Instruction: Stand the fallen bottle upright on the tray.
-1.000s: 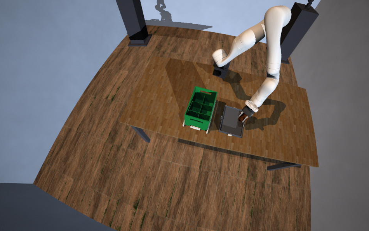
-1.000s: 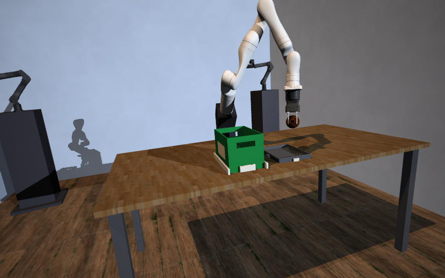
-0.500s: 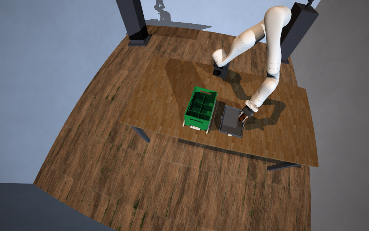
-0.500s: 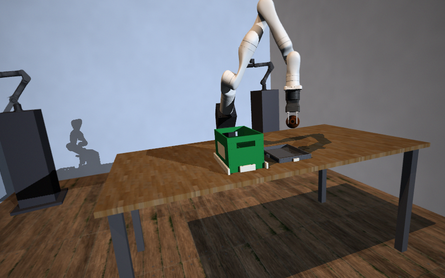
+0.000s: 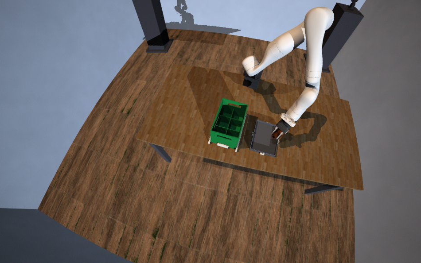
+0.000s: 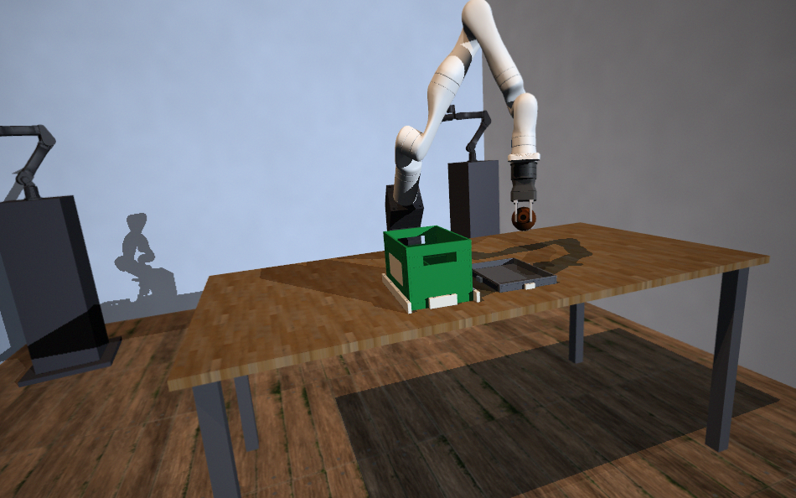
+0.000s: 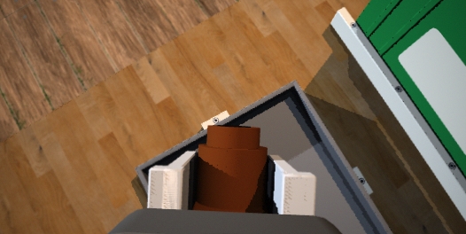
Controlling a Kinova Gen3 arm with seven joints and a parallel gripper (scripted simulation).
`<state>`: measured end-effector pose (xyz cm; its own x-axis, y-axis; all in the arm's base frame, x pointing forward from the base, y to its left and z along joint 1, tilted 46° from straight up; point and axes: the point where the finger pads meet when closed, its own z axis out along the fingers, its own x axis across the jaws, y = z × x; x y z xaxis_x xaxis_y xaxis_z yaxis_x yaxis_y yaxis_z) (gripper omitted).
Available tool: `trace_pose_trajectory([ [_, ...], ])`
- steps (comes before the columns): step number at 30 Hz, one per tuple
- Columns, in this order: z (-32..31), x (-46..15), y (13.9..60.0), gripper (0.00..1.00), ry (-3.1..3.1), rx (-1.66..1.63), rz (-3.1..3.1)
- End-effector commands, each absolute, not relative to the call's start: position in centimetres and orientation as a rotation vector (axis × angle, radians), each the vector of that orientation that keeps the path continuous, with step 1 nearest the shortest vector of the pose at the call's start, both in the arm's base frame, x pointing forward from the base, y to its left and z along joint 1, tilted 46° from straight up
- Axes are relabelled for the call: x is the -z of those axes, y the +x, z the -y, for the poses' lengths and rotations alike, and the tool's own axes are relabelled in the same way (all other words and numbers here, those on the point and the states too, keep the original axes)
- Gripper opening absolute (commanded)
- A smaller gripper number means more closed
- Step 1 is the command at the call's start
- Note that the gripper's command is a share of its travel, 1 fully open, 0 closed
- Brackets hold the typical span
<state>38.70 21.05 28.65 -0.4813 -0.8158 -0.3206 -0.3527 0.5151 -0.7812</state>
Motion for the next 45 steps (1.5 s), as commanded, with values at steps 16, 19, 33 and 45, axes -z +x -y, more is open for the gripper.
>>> trace_pose_trajectory([
  [16, -21.08, -28.68, 38.7, 0.0, -0.898, 0.957, -1.984],
  [19, -21.08, -28.68, 38.7, 0.0, -0.895, 0.961, -1.981],
  [33, -21.07, -28.65, 38.7, 0.0, -0.886, 0.976, -1.97],
  [45, -21.07, -28.65, 38.7, 0.0, -0.886, 0.976, -1.97],
])
